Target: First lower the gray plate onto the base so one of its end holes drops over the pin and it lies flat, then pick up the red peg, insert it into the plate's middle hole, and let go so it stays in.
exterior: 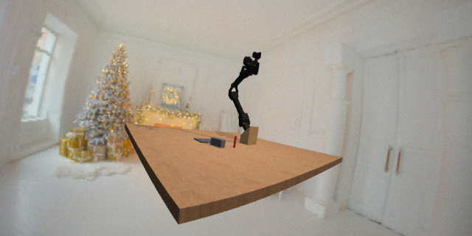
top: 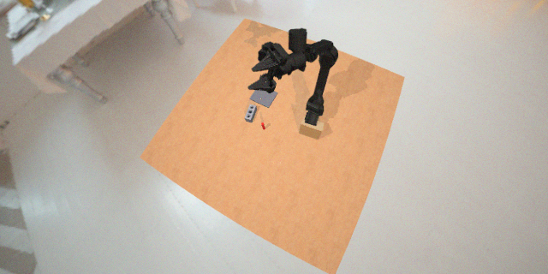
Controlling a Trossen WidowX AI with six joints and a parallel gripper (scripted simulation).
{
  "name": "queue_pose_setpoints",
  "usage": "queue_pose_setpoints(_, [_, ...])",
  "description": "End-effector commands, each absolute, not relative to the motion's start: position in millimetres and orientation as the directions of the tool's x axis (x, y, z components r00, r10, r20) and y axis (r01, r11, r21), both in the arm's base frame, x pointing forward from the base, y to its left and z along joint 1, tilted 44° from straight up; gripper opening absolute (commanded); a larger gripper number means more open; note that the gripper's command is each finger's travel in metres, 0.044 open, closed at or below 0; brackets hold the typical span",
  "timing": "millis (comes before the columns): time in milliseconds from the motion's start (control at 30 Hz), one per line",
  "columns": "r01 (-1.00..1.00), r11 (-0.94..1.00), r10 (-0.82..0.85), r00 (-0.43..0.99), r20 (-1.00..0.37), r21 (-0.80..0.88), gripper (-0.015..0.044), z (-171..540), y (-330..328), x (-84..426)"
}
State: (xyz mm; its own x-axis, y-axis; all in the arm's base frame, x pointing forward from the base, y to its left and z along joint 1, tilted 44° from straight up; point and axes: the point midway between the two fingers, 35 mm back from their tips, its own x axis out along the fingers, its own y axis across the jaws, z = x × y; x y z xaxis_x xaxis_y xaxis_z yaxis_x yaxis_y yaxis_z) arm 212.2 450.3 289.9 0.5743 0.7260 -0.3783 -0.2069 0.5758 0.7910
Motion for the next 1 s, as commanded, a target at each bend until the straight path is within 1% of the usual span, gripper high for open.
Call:
queue_pose_setpoints(0, [-0.013, 0.663, 0.580, 0.641, -0.503, 0.748, 0.0440, 247.4, 426.3, 257.9])
queue_pose_setpoints(233, [0.342, 0.718, 0.264, 0.672, -0.692, 0.606, 0.0440, 171.4, 360.4, 325.1])
queue_pose_setpoints(333, [0.485, 0.697, 0.116, 0.650, -0.751, 0.527, 0.0440, 142.2, 323.7, 348.3])
queue_pose_setpoints(467, [0.656, 0.628, -0.074, 0.586, -0.807, 0.418, 0.0440, 107.2, 272.5, 369.4])
queue_pose_setpoints(567, [0.767, 0.548, -0.212, 0.513, -0.832, 0.334, 0.0440, 83.5, 232.3, 378.9])
queue_pose_setpoints(733, [0.916, 0.356, -0.436, 0.336, -0.835, 0.183, 0.0440, 47.5, 156.9, 384.0])
queue_pose_setpoints(967, [0.999, 0.043, -0.661, 0.031, -0.750, 0.004, 0.0440, 16.5, 53.3, 367.3])
